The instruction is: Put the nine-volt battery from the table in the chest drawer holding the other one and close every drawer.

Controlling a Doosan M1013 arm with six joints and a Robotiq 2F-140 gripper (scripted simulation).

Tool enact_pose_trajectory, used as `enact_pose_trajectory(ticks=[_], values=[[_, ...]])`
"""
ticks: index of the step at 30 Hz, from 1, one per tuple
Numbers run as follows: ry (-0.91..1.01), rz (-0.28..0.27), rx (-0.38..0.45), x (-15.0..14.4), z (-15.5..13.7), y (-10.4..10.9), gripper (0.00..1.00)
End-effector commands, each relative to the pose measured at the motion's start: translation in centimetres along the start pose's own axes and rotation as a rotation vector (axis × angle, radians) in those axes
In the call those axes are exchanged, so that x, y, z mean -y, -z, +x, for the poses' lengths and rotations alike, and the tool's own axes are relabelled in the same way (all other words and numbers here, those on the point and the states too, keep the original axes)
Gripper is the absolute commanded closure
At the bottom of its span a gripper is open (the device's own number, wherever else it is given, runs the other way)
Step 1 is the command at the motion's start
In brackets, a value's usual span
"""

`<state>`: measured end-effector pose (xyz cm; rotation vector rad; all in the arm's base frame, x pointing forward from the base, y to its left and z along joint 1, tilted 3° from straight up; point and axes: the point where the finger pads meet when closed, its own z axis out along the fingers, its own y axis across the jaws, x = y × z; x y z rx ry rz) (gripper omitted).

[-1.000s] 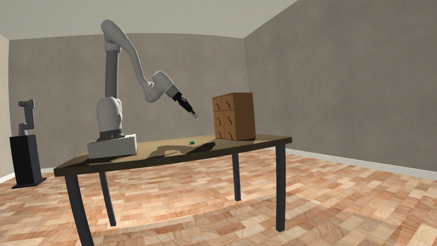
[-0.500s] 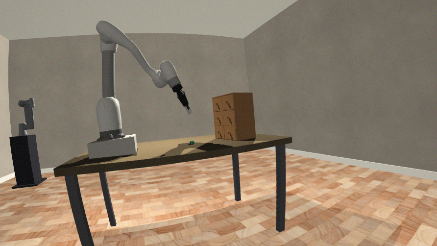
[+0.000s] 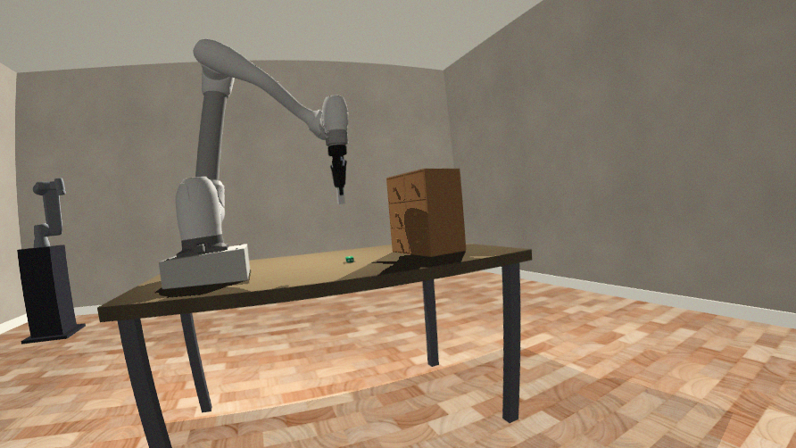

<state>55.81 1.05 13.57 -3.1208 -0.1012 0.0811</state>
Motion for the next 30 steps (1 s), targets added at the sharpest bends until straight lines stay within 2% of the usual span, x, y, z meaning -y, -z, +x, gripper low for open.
enact_pose_trajectory(ticks=[1,11,12,14,15,16,18,19,20,21,23,30], values=[[0.000,0.001,0.004,0.0,0.0,0.0,1.00],[0.000,0.001,0.003,-0.2,0.0,0.0,1.00],[0.000,0.001,0.003,-1.1,0.2,0.2,1.00],[0.000,0.001,0.003,-5.7,1.1,1.3,1.00],[0.000,0.001,0.003,-5.7,1.1,1.3,1.00],[0.000,0.000,0.003,-8.6,1.3,1.9,1.00],[0.000,0.000,0.003,-8.7,1.4,1.9,1.00],[0.000,0.000,0.003,-11.5,1.5,2.5,1.00],[0.000,0.000,0.003,-11.5,1.5,2.5,1.00],[0.000,0.000,0.003,-13.6,1.5,3.0,1.00],[0.000,0.000,0.003,-14.6,1.5,3.2,1.00],[0.000,0.000,0.000,-14.7,1.5,3.2,1.00]])
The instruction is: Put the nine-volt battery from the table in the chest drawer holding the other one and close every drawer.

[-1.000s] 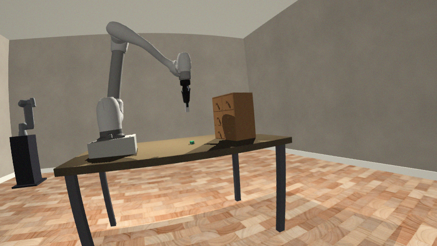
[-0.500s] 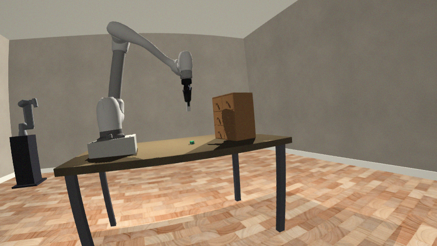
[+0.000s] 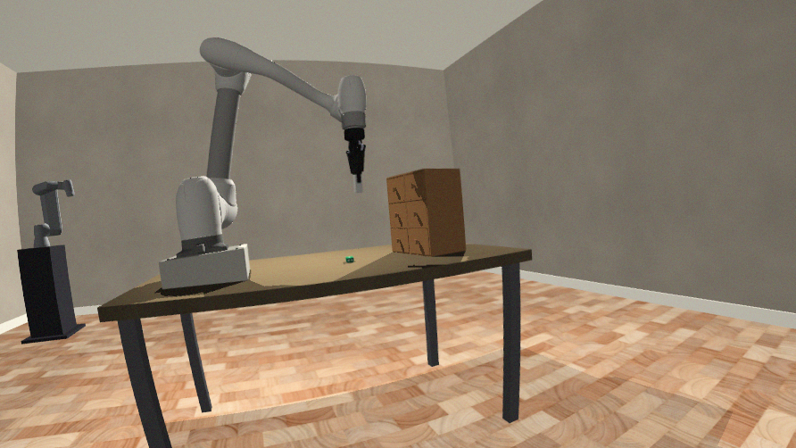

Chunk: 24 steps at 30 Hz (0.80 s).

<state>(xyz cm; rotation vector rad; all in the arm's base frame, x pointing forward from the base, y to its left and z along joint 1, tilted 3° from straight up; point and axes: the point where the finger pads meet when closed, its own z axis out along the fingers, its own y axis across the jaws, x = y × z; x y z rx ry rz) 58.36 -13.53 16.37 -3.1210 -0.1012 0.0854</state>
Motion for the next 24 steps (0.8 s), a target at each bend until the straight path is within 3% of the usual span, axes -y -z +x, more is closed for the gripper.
enact_pose_trajectory(ticks=[1,12,24], values=[[0.000,0.001,-0.006,-0.1,0.1,0.0,1.00],[0.000,0.001,-0.123,-0.1,1.1,-1.0,1.00],[0.000,0.001,-0.527,0.0,4.5,-4.3,1.00]])
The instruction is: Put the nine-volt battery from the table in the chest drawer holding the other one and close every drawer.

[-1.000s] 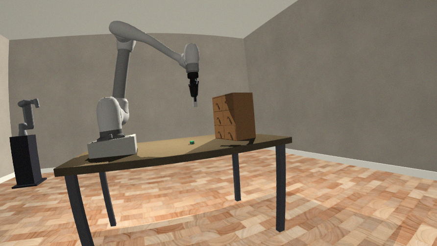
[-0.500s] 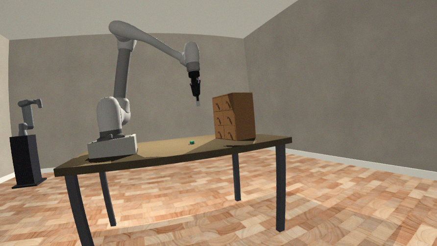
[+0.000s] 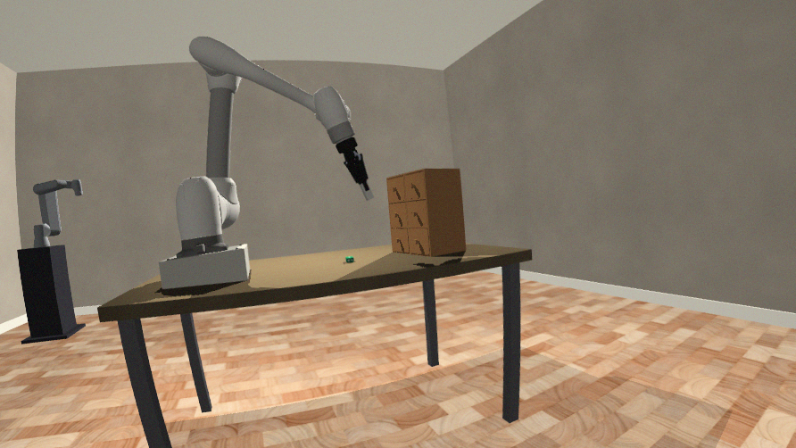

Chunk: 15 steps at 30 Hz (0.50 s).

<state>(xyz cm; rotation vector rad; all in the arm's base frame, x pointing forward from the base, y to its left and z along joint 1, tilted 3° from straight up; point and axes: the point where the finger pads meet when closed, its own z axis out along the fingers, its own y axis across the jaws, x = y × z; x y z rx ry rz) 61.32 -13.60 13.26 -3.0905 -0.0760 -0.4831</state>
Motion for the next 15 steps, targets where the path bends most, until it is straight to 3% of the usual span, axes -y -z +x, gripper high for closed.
enact_pose_trajectory(ticks=[1,15], values=[[0.008,0.021,-0.190,0.3,0.9,-2.0,1.00],[0.006,0.023,-0.398,0.4,2.0,-4.2,1.00]])
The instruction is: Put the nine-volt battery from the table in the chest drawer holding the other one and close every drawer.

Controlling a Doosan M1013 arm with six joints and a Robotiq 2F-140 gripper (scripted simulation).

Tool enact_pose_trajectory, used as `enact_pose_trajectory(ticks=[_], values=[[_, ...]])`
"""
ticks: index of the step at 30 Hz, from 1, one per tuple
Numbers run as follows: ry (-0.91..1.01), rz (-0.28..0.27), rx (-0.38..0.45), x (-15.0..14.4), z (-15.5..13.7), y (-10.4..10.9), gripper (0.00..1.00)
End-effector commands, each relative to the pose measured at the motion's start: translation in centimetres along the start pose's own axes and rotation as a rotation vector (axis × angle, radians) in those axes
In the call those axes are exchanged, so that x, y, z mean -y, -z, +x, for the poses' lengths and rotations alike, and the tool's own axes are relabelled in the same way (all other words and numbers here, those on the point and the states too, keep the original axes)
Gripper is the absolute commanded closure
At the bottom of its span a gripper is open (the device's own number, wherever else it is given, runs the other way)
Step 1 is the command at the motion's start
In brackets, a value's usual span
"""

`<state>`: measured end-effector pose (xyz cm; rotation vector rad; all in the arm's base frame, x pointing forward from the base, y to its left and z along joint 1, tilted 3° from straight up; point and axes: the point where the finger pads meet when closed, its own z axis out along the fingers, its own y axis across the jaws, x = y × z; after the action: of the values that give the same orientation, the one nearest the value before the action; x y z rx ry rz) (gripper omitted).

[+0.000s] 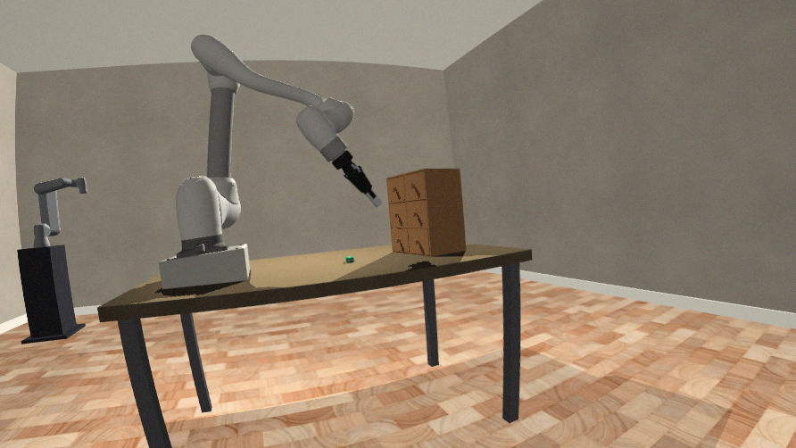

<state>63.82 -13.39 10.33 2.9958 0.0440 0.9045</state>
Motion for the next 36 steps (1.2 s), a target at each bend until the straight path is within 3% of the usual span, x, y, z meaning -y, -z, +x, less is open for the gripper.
enact_pose_trajectory(ticks=[1,7,17,22,36], values=[[0.008,0.058,-0.135,0.4,0.3,-0.9,1.00],[0.007,0.057,-0.191,0.4,0.4,-1.6,1.00],[0.002,0.059,-0.372,0.5,0.7,-3.7,1.00],[-0.005,0.058,-0.407,0.6,0.9,-4.9,1.00],[-0.004,0.058,-0.579,0.6,1.1,-6.0,1.00]])
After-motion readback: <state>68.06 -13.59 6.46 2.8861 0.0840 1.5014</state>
